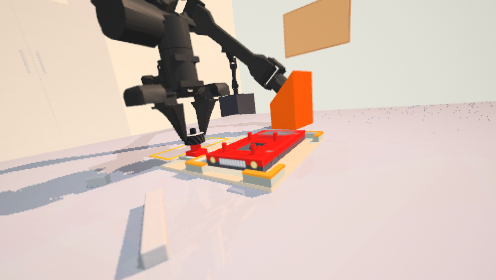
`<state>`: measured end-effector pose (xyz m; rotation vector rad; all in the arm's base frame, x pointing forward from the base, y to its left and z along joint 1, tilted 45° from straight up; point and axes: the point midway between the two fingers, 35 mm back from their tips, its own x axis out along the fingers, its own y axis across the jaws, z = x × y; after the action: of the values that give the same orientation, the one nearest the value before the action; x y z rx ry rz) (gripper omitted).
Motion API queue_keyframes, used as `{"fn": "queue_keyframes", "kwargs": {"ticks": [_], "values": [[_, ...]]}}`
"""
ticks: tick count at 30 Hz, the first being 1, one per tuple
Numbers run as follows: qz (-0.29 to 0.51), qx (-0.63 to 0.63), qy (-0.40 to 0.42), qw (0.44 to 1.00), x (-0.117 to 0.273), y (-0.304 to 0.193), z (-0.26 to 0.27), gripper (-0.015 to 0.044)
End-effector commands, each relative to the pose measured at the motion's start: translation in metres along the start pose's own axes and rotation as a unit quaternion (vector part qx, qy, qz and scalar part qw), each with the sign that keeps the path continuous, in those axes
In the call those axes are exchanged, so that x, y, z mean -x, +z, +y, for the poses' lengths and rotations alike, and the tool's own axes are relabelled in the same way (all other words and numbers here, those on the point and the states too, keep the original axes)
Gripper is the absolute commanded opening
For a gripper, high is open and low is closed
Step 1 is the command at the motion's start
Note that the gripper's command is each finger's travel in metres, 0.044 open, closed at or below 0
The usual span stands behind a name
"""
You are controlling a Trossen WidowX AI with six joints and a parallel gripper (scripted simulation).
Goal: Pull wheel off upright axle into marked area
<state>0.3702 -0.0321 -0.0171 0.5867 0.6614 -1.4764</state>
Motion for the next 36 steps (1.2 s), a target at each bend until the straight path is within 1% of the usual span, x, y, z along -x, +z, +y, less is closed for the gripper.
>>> {"fn": "queue_keyframes", "kwargs": {"ticks": [1,36], "values": [[0.000,0.004,0.005,1.000,0.009,-0.001,0.000,0.0000],[0.000,0.005,0.007,1.000,0.021,-0.002,0.000,0.0000]]}}
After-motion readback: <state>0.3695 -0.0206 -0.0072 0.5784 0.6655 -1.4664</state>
